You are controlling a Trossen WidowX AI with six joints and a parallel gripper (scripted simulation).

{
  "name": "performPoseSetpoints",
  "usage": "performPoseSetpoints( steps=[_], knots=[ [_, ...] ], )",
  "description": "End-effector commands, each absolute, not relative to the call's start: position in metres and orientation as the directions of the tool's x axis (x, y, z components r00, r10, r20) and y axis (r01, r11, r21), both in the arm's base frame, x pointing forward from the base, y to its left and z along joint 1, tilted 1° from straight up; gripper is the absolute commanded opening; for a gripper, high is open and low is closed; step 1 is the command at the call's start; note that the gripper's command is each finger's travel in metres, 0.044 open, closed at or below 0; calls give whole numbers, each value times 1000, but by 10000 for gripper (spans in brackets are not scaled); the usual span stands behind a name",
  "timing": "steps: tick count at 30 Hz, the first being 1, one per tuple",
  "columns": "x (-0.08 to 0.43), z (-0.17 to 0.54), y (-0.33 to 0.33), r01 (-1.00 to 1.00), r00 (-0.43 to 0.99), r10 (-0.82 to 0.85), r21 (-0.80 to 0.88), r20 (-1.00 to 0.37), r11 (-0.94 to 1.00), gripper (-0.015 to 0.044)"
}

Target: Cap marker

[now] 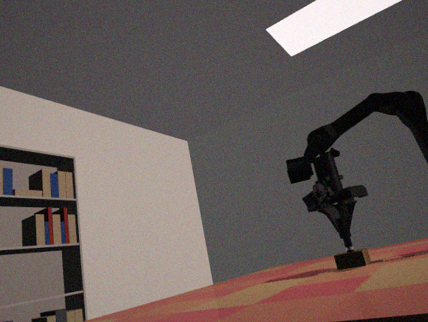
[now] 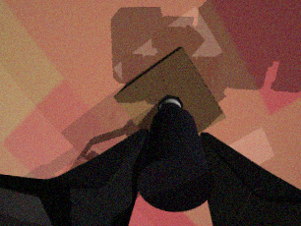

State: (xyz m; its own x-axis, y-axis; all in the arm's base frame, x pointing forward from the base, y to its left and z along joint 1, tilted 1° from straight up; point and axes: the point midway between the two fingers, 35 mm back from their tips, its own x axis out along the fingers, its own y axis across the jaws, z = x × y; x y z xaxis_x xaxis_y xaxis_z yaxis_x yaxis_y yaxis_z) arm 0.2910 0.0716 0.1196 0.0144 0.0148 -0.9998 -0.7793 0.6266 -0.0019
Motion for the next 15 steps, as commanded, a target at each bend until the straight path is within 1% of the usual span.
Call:
performPoseSetpoints(
  steps=[1,15],
  knots=[
    [291,108,72,-777,7,17,5,-1000,629,0],
    [290,102,72,-777,7,17,5,-1000,629,0]
  ],
)
